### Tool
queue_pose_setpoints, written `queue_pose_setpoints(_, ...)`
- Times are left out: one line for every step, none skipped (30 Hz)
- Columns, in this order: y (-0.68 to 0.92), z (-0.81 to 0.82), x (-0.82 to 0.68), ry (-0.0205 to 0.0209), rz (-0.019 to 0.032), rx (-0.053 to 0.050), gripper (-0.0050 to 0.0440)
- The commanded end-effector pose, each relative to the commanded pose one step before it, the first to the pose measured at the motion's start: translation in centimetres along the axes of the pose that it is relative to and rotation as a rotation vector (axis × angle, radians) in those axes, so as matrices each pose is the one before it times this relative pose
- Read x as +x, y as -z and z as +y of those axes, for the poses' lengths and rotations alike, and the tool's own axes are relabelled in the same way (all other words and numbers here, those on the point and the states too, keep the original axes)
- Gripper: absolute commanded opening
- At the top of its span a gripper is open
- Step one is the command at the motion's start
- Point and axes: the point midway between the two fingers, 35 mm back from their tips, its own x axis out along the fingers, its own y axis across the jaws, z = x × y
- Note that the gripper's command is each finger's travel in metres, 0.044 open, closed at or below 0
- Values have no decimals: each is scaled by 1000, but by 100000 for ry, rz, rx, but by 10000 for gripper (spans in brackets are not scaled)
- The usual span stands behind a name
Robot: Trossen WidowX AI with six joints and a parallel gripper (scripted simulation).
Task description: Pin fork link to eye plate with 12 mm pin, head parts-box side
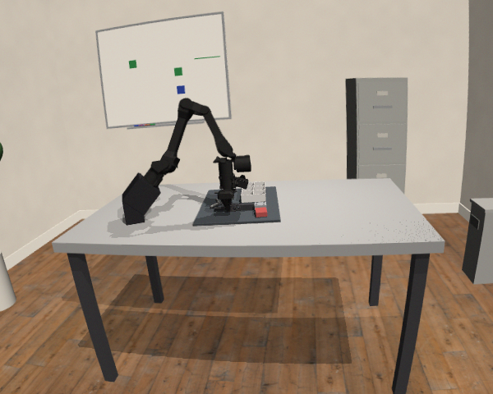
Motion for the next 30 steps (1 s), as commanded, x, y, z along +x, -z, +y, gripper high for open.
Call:
queue_pose_setpoints(0,-7,0,44,8,-9,290)
queue_pose_setpoints(0,0,0,0,0,0,290)
queue_pose_setpoints(0,0,0,0,0,0,290)
queue_pose_setpoints(0,0,0,0,0,0,290)
queue_pose_setpoints(0,0,0,0,0,0,290)
queue_pose_setpoints(0,0,0,0,0,0,290)
queue_pose_setpoints(0,0,0,0,0,0,290)
queue_pose_setpoints(0,0,0,0,0,0,290)
queue_pose_setpoints(-1,2,0,-155,-256,-329,290)
queue_pose_setpoints(1,0,-166,0,0,0,290)
queue_pose_setpoints(0,0,-312,0,0,0,290)
queue_pose_setpoints(0,0,-345,0,0,0,290)
queue_pose_setpoints(0,0,-340,0,0,0,290)
queue_pose_setpoints(0,0,-334,0,0,0,290)
queue_pose_setpoints(0,0,-332,0,0,0,290)
queue_pose_setpoints(0,0,-332,0,0,0,290)
queue_pose_setpoints(0,0,-332,0,0,0,290)
queue_pose_setpoints(0,0,-269,0,0,0,290)
queue_pose_setpoints(1,1,-132,0,-1,0,290)
queue_pose_setpoints(0,0,0,0,0,0,290)
queue_pose_setpoints(0,0,0,0,0,0,290)
queue_pose_setpoints(0,0,0,0,0,0,290)
queue_pose_setpoints(0,0,0,0,0,0,290)
queue_pose_setpoints(0,0,0,0,0,0,290)
queue_pose_setpoints(0,0,0,0,0,0,290)
queue_pose_setpoints(91,-52,187,183,254,390,266)
queue_pose_setpoints(0,0,0,0,0,0,242)
queue_pose_setpoints(0,0,0,0,0,0,218)
queue_pose_setpoints(0,0,0,0,0,0,194)
queue_pose_setpoints(0,0,0,0,0,0,170)
